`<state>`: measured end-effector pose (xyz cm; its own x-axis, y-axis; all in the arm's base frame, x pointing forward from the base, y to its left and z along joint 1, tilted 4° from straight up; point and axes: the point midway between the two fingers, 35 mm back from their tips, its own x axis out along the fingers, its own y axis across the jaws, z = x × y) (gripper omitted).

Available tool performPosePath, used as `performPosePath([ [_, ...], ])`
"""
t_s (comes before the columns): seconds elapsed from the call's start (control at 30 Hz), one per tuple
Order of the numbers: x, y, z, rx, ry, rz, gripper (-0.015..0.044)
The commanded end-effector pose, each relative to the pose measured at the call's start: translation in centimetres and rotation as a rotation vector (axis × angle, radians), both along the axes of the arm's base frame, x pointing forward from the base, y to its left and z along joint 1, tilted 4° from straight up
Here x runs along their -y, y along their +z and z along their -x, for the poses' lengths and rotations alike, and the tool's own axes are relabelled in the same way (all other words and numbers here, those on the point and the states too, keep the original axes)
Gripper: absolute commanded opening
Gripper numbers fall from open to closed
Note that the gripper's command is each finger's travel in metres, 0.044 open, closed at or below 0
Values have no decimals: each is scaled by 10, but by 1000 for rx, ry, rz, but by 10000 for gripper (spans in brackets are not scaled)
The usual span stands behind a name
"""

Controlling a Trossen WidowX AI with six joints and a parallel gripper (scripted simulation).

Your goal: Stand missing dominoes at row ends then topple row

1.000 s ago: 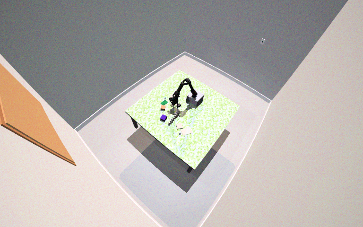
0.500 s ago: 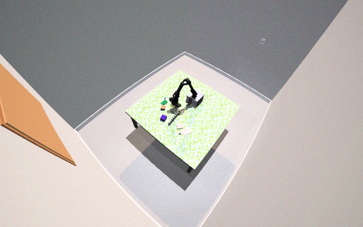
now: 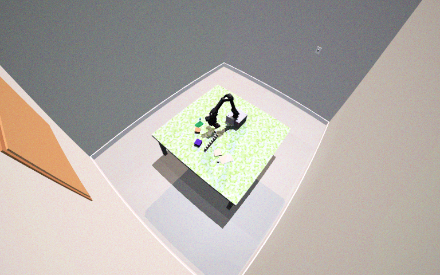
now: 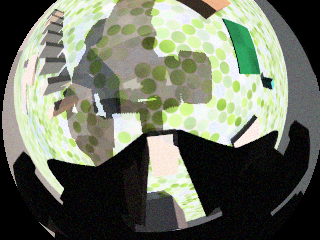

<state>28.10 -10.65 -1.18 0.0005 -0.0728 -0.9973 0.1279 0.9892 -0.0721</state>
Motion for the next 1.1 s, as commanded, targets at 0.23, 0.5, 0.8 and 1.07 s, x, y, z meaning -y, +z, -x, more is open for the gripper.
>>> performPosePath([
  [0.23,-8,78,-10,40,1,10,107],
  [0.5,14,79,-2,95,-721,-3,107],
  [0.8,29,80,4,132,-1220,-13,107],
  [1.07,29,80,4,132,-1220,-13,107],
])
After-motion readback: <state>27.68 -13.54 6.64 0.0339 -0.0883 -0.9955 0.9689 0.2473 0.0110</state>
